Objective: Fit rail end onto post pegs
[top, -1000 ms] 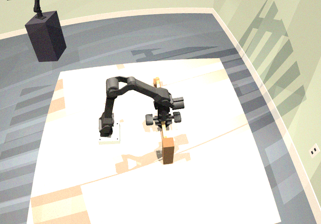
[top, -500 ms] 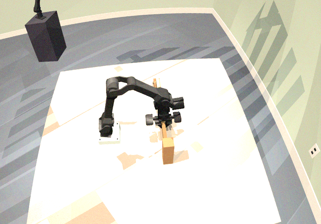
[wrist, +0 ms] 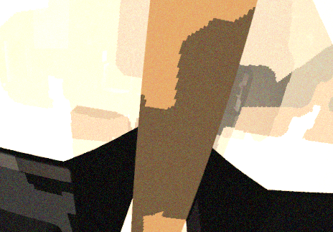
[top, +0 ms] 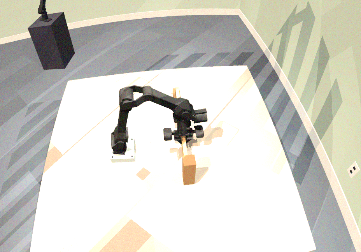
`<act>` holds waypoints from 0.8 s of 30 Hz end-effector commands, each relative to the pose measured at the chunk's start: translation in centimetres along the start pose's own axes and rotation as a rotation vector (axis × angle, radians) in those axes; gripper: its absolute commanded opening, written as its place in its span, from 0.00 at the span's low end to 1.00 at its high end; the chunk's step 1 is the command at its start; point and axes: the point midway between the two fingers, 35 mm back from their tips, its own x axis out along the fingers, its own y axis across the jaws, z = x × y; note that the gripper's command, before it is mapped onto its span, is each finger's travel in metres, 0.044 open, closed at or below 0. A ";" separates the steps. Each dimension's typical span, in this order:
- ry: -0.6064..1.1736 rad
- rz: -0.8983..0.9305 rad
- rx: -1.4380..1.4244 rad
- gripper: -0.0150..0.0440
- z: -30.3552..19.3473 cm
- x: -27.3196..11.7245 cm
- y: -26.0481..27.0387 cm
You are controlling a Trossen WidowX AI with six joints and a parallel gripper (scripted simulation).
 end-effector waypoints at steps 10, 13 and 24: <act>-0.003 -0.008 -0.001 0.25 0.0 -1.0 -0.3; -0.003 -0.008 -0.001 0.25 0.0 -1.1 -0.3; -0.003 -0.008 -0.001 0.25 0.0 -1.7 -0.4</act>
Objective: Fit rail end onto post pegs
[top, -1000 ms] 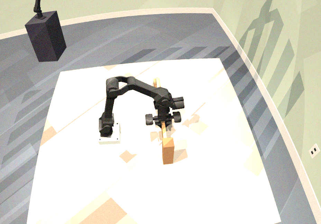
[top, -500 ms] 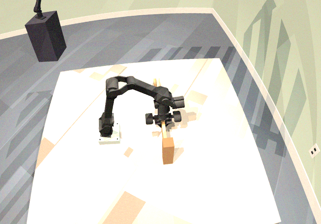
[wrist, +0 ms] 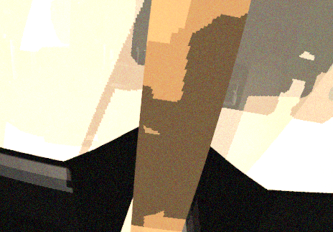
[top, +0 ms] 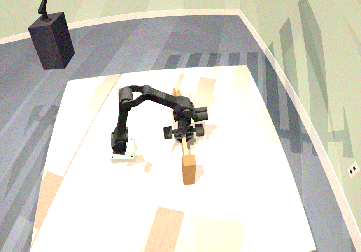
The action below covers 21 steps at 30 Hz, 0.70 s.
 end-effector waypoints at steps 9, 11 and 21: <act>-0.004 -0.012 0.001 0.25 0.0 -1.0 -0.3; -0.004 -0.012 0.001 0.25 0.0 -1.1 -0.3; -0.004 -0.012 0.001 0.25 0.0 -1.6 -0.3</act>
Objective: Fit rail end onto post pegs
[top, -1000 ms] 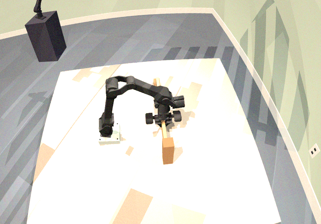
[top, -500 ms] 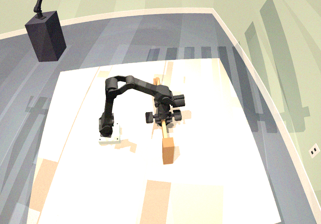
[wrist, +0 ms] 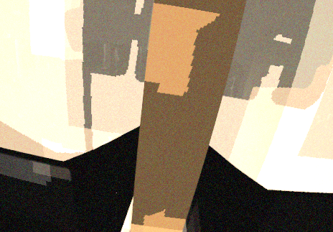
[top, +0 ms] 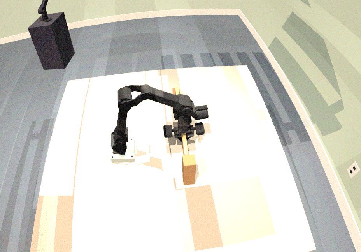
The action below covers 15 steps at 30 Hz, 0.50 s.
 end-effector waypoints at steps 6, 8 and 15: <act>-0.004 -0.013 0.002 0.25 0.0 -0.9 -0.2; -0.004 -0.013 0.002 0.25 0.0 -1.0 -0.2; -0.004 -0.013 0.002 0.25 0.0 -1.3 -0.2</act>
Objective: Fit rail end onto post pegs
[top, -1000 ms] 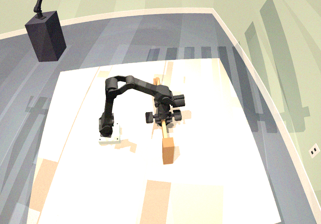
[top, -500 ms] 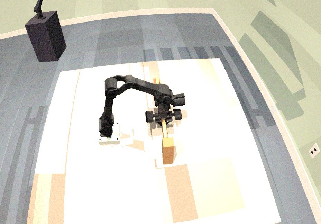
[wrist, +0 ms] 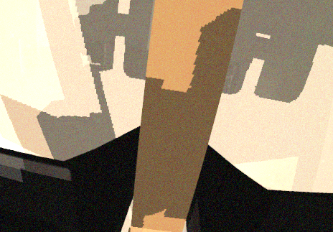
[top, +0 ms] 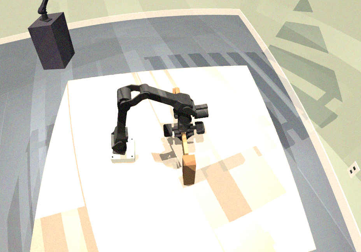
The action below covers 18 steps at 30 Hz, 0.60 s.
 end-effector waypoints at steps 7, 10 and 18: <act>-0.004 -0.013 0.002 0.25 0.0 -0.5 -0.2; -0.004 -0.013 0.002 0.25 0.0 -0.3 -0.2; -0.004 -0.013 0.002 0.25 0.0 0.0 -0.1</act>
